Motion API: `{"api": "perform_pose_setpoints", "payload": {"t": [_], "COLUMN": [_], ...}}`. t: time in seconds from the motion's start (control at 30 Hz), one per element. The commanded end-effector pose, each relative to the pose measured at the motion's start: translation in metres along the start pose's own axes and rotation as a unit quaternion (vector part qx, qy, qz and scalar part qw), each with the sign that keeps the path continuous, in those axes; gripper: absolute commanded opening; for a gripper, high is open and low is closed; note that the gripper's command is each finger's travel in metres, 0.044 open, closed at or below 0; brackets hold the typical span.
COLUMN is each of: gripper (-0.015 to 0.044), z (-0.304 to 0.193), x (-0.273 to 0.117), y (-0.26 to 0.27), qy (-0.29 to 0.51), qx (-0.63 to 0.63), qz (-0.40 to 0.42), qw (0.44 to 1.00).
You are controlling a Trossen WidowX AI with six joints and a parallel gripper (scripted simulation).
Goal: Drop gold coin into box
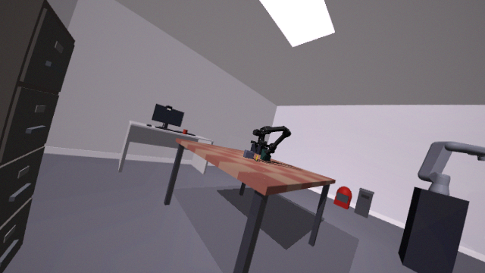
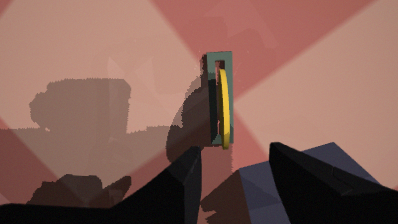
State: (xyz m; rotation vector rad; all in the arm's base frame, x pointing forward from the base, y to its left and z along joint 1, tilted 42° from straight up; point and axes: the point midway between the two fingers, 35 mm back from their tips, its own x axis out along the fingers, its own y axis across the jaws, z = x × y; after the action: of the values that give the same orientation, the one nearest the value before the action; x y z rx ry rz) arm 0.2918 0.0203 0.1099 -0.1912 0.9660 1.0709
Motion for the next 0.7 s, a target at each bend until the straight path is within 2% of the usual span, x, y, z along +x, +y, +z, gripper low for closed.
{"api": "perform_pose_setpoints", "payload": {"t": [0.0, 0.67], "gripper": [0.0161, 0.0161], "z": [0.002, 0.003], "x": [0.013, 0.041], "y": [0.002, 0.0], "qy": [-0.002, -0.002], "qx": [0.001, -0.001], "qz": [0.002, 0.002], "qw": [1.0, 1.0]}}
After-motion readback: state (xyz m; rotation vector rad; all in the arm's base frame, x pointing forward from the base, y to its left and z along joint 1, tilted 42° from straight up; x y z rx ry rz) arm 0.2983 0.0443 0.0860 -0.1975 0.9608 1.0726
